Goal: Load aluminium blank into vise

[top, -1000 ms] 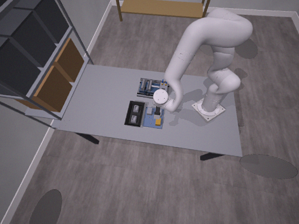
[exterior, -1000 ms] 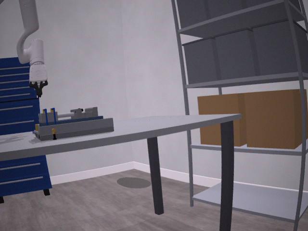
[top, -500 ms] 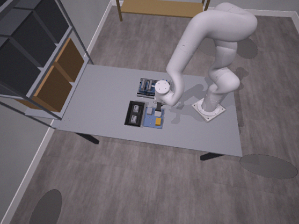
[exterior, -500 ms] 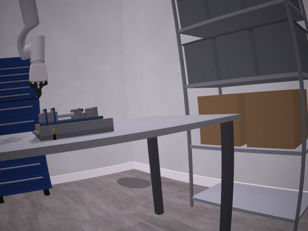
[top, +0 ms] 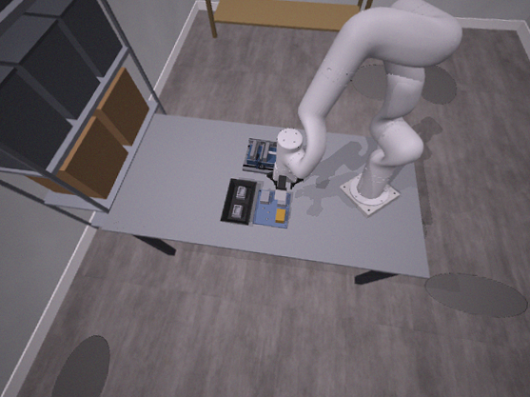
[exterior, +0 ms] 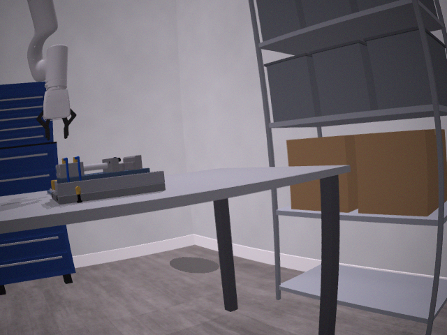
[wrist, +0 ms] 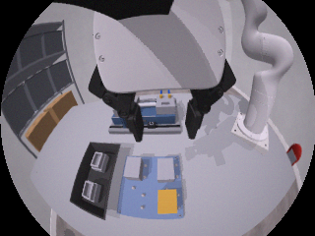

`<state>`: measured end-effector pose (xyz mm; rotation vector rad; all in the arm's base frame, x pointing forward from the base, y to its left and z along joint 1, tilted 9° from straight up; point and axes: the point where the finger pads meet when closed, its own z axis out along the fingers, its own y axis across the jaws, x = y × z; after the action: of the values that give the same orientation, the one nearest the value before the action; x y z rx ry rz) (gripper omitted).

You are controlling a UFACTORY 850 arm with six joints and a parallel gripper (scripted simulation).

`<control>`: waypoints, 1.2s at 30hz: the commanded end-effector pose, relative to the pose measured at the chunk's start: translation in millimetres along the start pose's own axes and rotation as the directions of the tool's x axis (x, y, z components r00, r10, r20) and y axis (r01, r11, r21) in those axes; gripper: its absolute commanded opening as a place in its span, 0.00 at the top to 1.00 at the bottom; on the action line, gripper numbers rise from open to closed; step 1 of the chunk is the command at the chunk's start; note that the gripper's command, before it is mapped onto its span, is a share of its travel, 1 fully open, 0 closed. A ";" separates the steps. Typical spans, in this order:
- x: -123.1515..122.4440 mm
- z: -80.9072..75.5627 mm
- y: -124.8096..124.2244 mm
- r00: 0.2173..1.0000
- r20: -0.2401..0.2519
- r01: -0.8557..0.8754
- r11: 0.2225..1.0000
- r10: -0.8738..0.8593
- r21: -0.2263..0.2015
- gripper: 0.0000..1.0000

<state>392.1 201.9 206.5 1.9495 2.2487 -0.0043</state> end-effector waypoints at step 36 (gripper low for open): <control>0.1 11.0 0.7 1.000 -0.002 0.000 1.000 0.000 0.001 0.31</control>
<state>392.9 201.2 200.7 1.9508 2.2503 -0.0053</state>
